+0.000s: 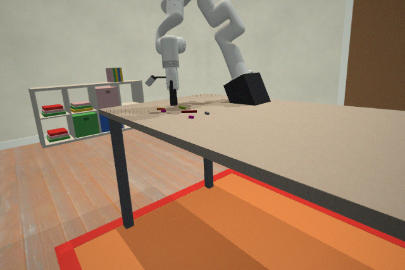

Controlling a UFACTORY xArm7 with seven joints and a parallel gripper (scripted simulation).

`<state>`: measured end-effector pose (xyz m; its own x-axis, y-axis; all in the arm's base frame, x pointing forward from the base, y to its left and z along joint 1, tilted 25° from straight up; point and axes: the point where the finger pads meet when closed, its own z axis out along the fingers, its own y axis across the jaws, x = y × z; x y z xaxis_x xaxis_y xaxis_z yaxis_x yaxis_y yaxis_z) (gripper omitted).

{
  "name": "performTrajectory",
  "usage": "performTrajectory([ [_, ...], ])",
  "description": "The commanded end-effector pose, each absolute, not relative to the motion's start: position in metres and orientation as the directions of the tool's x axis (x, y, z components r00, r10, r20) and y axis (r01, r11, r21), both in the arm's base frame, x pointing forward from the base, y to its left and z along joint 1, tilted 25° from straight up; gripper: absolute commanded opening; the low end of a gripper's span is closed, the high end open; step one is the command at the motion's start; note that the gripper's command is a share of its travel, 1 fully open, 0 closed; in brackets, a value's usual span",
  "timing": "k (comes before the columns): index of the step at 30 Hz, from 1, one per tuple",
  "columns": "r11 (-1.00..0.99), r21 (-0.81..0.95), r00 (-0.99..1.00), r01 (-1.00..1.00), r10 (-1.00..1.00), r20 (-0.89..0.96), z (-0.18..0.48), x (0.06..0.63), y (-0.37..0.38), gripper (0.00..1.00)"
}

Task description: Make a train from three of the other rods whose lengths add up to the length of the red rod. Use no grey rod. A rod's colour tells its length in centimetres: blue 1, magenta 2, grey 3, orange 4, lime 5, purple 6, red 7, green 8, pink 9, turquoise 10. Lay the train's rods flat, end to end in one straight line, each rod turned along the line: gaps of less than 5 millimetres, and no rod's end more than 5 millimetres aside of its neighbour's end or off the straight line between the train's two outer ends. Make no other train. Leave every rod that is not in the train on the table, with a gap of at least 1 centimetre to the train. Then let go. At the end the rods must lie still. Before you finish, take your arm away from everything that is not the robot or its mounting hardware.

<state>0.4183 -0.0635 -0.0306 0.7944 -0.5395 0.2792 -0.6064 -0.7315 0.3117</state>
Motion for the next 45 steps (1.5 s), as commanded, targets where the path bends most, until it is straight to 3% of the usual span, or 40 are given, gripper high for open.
performTrajectory([
  [1, -0.733, 0.307, 0.794, -0.607, -0.538, 0.285, -0.0419, 0.4226, -0.0674, 0.04],
  [45, -0.733, 0.307, 0.794, -0.607, -0.538, 0.285, -0.0477, 0.4229, -0.0699, 0.04],
])
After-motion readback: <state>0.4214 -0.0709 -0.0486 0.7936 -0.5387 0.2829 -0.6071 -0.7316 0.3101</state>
